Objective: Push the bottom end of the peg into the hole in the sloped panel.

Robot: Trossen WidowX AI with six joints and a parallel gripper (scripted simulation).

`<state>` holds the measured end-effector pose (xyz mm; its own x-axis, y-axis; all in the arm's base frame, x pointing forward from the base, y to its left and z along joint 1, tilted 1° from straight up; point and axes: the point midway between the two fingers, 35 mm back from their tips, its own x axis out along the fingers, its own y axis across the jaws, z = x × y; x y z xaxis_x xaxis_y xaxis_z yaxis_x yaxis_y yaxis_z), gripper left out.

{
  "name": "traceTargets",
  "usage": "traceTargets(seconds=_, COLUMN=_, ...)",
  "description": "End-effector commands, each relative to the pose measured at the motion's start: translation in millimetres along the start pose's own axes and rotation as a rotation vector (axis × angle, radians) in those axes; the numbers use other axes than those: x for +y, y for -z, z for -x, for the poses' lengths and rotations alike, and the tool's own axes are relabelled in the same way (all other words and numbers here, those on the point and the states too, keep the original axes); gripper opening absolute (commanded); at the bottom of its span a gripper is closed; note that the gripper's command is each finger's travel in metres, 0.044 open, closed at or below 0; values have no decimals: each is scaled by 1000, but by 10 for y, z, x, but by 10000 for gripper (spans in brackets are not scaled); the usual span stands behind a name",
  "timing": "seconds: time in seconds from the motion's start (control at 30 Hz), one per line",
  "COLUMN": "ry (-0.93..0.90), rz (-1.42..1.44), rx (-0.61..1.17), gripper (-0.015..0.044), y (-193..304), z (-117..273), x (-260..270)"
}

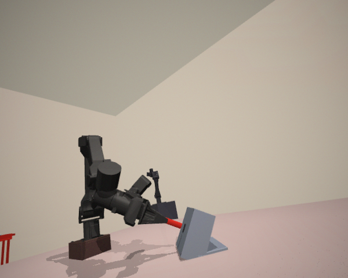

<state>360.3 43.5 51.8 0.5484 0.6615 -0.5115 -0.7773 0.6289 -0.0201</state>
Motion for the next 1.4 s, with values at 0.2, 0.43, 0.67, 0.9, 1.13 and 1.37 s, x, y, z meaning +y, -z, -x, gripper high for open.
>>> traceTargets(seconds=0.2, ry=1, rz=2, rx=-1, gripper=0, y=-6, z=10, x=-1)
traceTargets(seconds=0.43, ry=1, rz=2, rx=-1, gripper=0, y=4, z=-2, x=1)
traceTargets(seconds=0.67, ry=1, rz=2, rx=-1, gripper=0, y=18, z=-15, x=3)
traceTargets(seconds=0.9, ry=1, rz=2, rx=-1, gripper=0, y=29, z=-35, x=6)
traceTargets(seconds=1.13, ry=1, rz=2, rx=-1, gripper=0, y=26, z=-57, x=5)
traceTargets(seconds=1.37, ry=1, rz=2, rx=-1, gripper=0, y=25, z=-82, x=3)
